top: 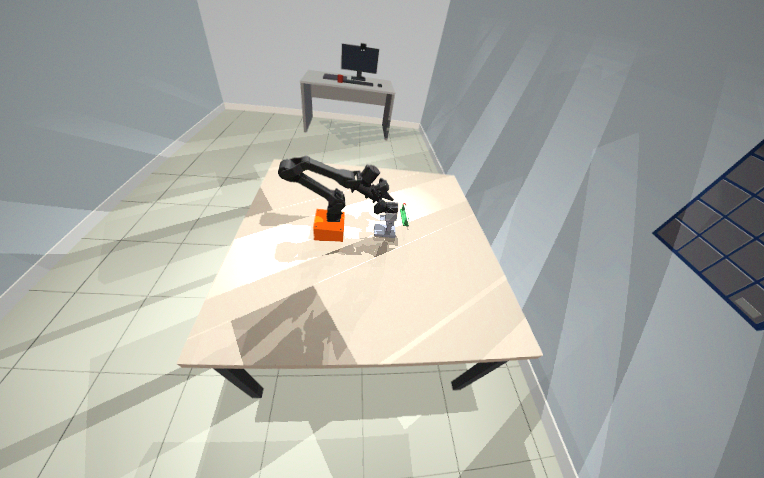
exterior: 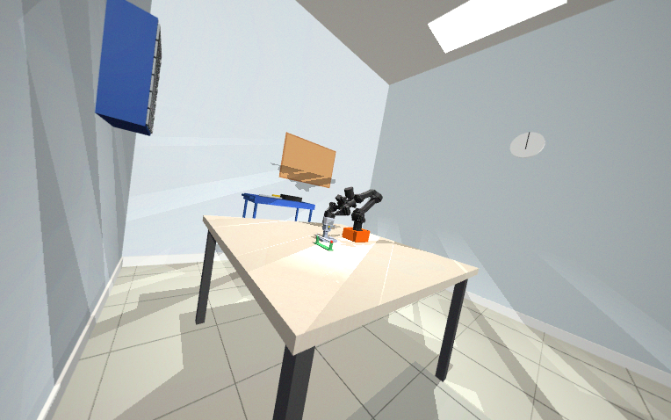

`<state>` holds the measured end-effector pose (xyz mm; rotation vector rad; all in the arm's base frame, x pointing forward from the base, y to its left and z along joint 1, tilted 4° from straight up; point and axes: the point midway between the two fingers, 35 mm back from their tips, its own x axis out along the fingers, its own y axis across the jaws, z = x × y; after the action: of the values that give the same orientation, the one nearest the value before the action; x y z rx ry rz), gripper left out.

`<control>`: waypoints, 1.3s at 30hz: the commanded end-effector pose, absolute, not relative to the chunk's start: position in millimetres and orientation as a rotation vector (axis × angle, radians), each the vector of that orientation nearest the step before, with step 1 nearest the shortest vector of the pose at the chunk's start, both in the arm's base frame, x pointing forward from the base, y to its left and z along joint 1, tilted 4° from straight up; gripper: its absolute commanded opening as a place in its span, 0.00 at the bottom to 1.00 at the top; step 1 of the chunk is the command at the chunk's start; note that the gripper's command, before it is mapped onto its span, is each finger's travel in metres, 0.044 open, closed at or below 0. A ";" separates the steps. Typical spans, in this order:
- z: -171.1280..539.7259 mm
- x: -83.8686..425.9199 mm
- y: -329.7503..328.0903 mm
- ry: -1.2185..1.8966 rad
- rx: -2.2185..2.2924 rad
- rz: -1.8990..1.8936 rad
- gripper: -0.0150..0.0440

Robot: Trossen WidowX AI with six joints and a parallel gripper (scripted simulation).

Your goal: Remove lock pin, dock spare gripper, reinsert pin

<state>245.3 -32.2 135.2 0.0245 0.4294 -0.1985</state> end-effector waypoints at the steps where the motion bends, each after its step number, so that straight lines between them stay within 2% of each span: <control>1: 145.3 243.8 -31.9 0.427 0.025 -0.199 1.00; 39: 199.5 233.9 -27.0 0.467 0.018 -0.180 1.00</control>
<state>234.4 -27.1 191.4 0.0175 0.4682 -0.1791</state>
